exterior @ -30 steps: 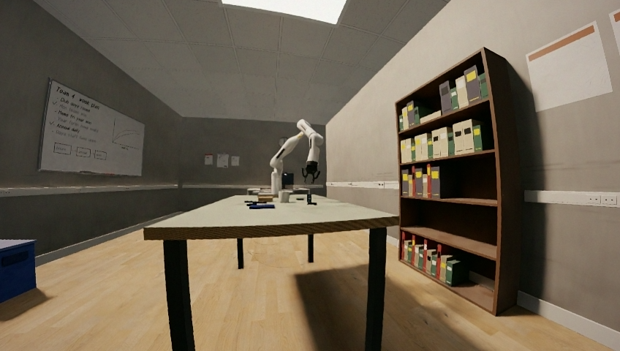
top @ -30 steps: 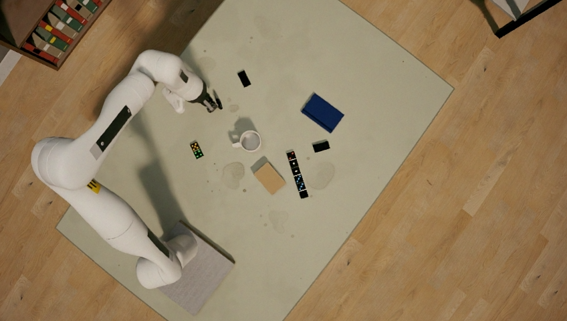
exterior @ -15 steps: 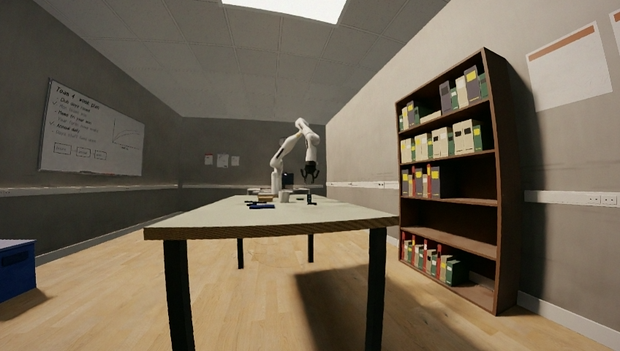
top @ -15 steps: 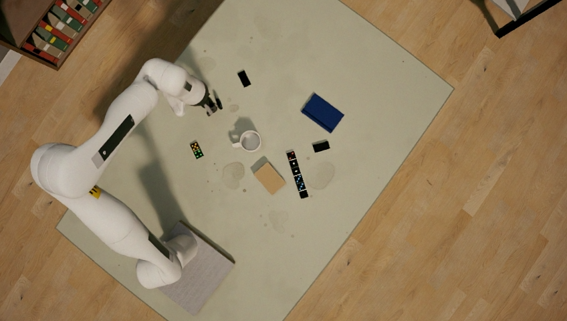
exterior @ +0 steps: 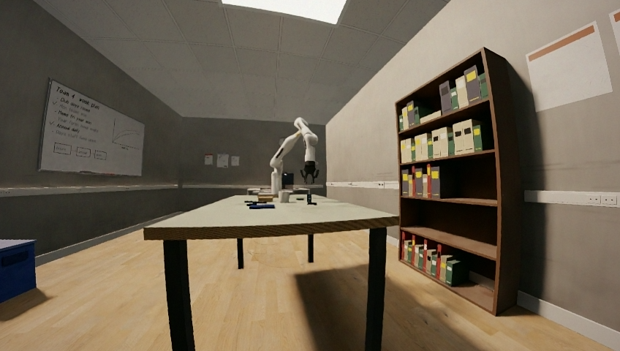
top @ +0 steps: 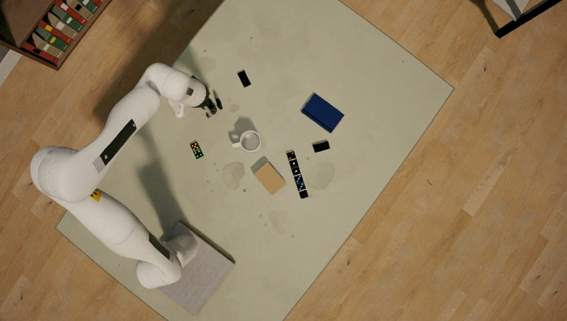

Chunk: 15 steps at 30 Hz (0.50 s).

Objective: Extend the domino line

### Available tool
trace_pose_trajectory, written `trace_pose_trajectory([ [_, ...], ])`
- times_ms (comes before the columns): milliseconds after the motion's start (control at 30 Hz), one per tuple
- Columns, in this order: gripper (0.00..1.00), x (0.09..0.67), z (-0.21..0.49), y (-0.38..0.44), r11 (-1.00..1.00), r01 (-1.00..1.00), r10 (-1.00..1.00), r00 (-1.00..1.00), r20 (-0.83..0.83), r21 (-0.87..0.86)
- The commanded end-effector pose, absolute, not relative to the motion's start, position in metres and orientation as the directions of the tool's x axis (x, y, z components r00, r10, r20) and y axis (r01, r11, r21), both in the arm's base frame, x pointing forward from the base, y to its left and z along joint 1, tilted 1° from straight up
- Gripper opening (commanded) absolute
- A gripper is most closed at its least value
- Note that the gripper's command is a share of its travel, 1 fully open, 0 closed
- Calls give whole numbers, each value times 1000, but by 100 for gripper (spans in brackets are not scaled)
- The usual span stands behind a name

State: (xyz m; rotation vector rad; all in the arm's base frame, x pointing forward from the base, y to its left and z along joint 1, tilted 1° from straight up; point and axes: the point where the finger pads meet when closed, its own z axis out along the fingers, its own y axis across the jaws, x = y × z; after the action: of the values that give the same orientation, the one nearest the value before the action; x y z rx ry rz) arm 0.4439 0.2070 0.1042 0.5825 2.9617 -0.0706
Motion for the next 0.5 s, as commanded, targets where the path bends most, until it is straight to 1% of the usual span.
trace_pose_trajectory([
  [0, 49, 444, 105, 207, 923, 385, 380, -916, -130, -15],
  [467, 49, 445, 105, 207, 918, 396, 392, -911, -132, -4],
])
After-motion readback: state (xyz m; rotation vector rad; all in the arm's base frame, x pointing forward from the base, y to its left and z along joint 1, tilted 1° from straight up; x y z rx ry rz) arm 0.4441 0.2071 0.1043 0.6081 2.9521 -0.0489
